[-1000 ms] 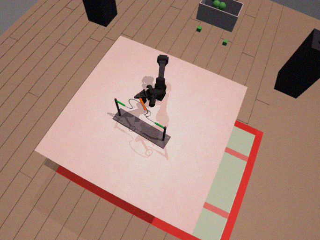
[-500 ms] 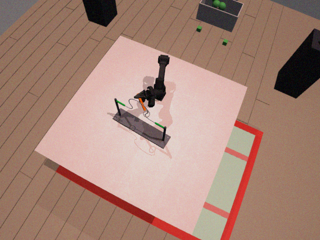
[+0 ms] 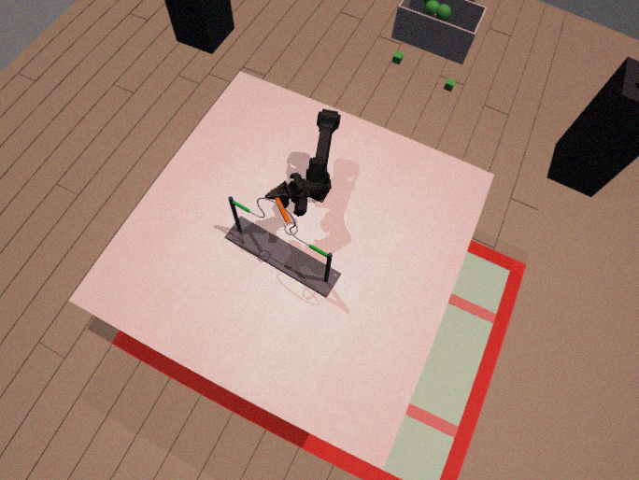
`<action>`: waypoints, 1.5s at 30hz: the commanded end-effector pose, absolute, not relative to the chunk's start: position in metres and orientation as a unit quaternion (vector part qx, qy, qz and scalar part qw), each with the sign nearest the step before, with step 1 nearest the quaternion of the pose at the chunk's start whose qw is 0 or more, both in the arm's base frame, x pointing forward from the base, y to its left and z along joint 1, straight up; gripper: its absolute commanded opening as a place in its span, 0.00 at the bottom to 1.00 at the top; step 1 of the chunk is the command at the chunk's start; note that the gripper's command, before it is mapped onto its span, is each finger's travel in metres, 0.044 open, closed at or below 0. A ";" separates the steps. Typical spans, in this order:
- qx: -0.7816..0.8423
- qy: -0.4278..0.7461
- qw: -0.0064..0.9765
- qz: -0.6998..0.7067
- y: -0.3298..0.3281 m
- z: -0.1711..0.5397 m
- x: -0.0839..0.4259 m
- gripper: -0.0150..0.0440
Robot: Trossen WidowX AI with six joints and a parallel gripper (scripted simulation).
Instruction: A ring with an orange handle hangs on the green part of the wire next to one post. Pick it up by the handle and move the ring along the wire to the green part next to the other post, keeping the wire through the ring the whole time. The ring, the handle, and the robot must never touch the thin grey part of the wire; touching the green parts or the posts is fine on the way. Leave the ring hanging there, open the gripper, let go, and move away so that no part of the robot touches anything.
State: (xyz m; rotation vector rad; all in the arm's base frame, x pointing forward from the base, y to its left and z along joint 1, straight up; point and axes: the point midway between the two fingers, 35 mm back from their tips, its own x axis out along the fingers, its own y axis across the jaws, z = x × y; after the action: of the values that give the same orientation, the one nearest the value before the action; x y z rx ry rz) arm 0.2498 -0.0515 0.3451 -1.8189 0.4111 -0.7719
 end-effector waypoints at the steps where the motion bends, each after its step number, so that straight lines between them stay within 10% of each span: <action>1: -0.748 0.180 0.552 -0.322 -0.055 0.337 0.249 0.00; 45: -0.366 0.248 0.874 -0.203 -0.025 0.192 0.264 0.00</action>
State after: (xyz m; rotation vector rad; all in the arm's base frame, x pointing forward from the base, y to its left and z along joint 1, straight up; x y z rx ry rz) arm 0.2626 -0.0308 0.1972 -0.8203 0.5132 -0.4405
